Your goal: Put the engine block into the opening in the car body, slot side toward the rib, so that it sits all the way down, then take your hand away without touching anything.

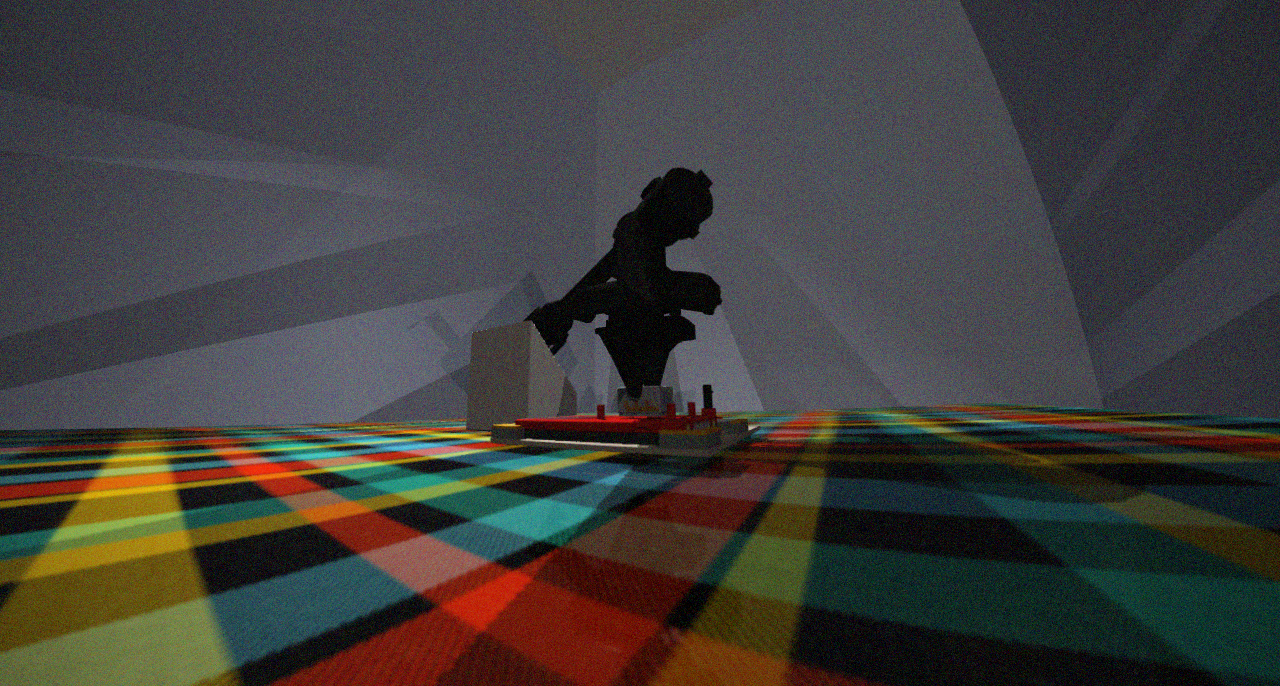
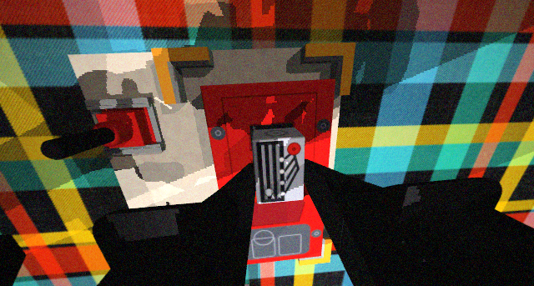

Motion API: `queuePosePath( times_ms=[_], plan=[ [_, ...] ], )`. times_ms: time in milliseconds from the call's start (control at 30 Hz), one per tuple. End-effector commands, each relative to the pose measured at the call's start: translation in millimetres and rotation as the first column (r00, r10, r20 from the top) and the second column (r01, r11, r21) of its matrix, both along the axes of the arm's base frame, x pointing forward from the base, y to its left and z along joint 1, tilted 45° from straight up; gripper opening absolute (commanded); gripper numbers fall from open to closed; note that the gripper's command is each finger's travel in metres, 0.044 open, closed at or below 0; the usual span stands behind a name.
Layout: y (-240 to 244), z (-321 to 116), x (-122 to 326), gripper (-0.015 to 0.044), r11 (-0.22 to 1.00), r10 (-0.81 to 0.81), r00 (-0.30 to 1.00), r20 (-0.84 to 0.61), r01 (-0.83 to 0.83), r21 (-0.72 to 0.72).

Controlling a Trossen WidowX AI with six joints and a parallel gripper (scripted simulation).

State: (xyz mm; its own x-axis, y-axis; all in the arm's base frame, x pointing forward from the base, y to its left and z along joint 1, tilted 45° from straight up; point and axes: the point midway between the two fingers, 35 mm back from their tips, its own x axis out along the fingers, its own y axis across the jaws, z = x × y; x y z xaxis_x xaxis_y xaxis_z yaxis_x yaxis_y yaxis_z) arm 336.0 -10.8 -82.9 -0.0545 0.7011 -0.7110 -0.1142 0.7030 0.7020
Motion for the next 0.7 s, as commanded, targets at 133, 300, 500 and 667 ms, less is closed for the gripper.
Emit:
queuePosePath(
  times_ms=[133,300,500,667],
  plan=[
    [1.8,-1.2,0.5,0.016,1.0,-0.005,1.0,0.0,0.005,0.004],
    [2.8,-2.2,0.4,0.016,1.0,-0.005,1.0,0.0,0.005,0.004],
    [4.0,-3.3,0.3,0.016,1.0,-0.005,1.0,0.0,0.005,0.004],
    [4.9,-4.2,0.2,0.016,1.0,-0.005,1.0,0.0,0.005,0.004]
  ],
)
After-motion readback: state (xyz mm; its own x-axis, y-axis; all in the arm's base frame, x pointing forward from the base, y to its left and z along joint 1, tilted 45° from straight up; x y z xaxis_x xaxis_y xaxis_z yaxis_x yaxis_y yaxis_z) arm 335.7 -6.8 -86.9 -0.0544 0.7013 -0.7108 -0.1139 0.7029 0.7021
